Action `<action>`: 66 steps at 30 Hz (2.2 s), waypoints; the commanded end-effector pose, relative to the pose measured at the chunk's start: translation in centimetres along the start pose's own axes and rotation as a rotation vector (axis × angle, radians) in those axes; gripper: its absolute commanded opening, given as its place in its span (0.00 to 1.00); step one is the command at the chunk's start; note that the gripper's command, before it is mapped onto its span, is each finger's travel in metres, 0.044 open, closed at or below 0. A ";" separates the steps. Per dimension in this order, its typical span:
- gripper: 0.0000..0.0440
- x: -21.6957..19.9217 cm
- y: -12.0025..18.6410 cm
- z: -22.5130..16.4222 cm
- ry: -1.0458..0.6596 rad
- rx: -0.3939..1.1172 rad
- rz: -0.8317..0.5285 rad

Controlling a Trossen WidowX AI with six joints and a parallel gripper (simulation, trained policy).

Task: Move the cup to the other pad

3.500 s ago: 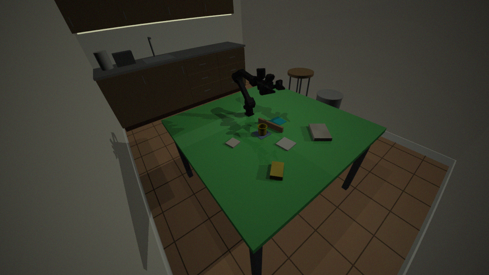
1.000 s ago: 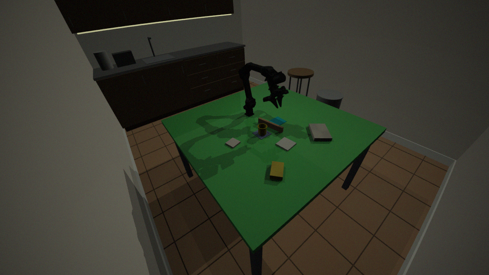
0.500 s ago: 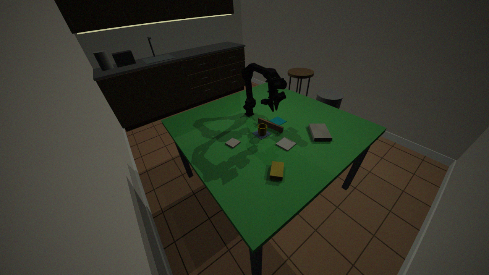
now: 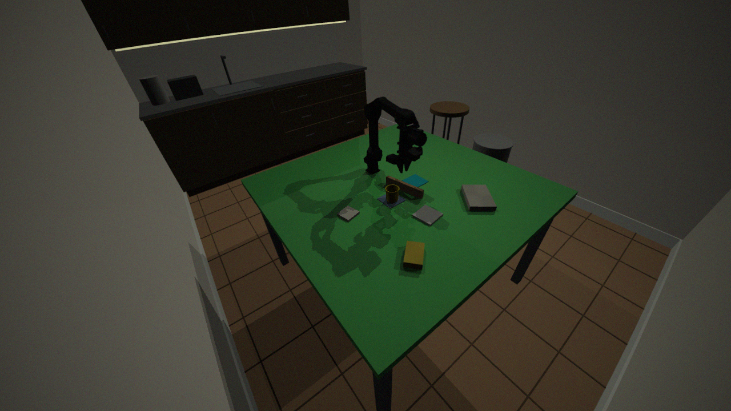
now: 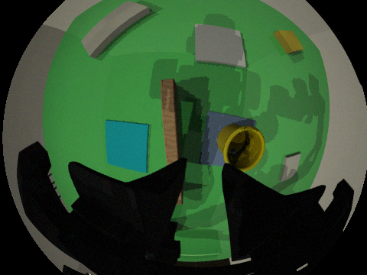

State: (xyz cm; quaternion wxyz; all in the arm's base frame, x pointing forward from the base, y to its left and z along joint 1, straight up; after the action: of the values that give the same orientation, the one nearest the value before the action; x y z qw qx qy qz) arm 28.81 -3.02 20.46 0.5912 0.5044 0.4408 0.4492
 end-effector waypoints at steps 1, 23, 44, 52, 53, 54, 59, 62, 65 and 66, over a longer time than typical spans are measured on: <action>0.33 -0.7 -0.8 0.0 0.016 0.036 -0.017; 0.40 -3.7 -7.2 -0.3 0.111 0.154 -0.039; 0.00 -4.2 -11.8 -1.4 0.350 0.215 0.000; 0.00 -4.1 -10.3 -1.5 0.431 0.202 0.016; 0.00 -4.0 -10.0 -1.5 0.438 0.200 0.019; 0.00 -3.9 -9.8 -1.5 0.445 0.198 0.022; 0.00 -3.4 -8.4 -1.6 0.475 0.184 0.033; 0.01 -3.1 -7.6 -1.6 0.491 0.174 0.037; 0.02 -2.7 -6.8 -1.6 0.506 0.162 0.039; 0.02 -2.6 -6.6 -1.6 0.512 0.158 0.039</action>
State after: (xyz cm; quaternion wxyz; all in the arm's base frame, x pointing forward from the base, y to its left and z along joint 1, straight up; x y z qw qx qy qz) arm 27.16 -6.27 13.08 0.4119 0.4372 0.6009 0.5274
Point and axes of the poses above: the point midway between the two fingers, 35 mm back from their tips, its own y axis back along the fingers, its own x axis across the jaws, z = x × y, the point moved 3 cm from there along y, back along the fingers, and after that the axes turned 13 degrees about -y, right-handed, at the moved point
